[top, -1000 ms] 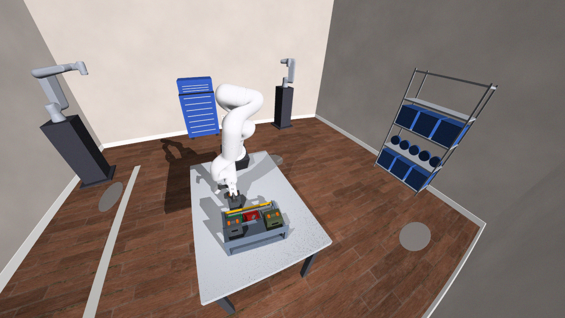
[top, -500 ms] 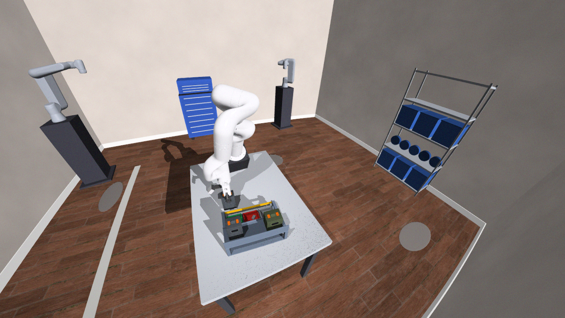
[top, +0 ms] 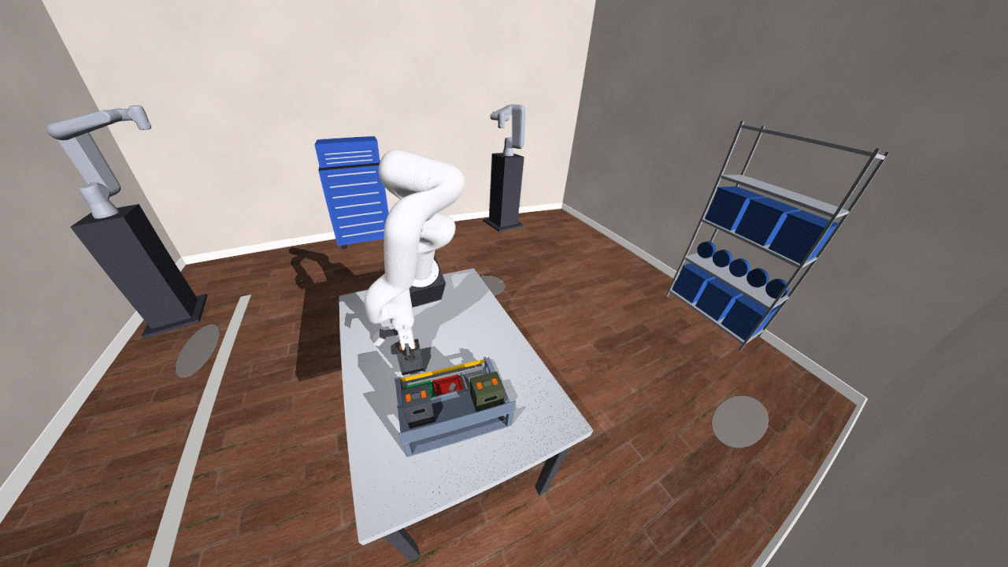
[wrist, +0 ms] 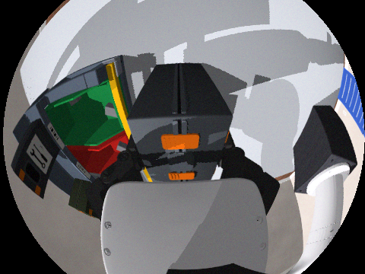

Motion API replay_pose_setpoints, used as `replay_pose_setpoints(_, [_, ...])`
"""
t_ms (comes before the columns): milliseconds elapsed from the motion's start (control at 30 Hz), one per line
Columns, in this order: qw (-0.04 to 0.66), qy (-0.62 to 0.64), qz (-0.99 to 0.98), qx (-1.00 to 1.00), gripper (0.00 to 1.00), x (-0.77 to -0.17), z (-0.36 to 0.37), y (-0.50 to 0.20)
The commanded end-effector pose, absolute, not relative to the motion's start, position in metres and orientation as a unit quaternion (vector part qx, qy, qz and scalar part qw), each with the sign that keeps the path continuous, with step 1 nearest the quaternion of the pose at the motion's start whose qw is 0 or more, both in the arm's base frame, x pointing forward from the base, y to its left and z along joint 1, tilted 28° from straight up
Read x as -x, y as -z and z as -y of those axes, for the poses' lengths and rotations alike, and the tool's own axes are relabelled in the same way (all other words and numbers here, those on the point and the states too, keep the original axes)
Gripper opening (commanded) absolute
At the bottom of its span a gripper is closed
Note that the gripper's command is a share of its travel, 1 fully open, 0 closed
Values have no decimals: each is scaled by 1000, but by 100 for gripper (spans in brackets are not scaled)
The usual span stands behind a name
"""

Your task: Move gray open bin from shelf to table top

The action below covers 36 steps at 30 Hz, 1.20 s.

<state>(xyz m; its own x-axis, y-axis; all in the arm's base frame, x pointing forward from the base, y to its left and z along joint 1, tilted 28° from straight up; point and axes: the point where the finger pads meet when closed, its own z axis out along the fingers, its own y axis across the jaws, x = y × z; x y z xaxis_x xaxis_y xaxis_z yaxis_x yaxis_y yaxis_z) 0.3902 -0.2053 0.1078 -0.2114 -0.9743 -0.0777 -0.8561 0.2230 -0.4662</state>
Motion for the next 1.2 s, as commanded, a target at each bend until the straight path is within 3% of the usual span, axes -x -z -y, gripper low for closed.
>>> replay_pose_setpoints(0, [180, 164, -761, 601, 0, -390, 205, -108])
replay_pose_setpoints(1167, [180, 164, -761, 601, 0, -394, 199, -110])
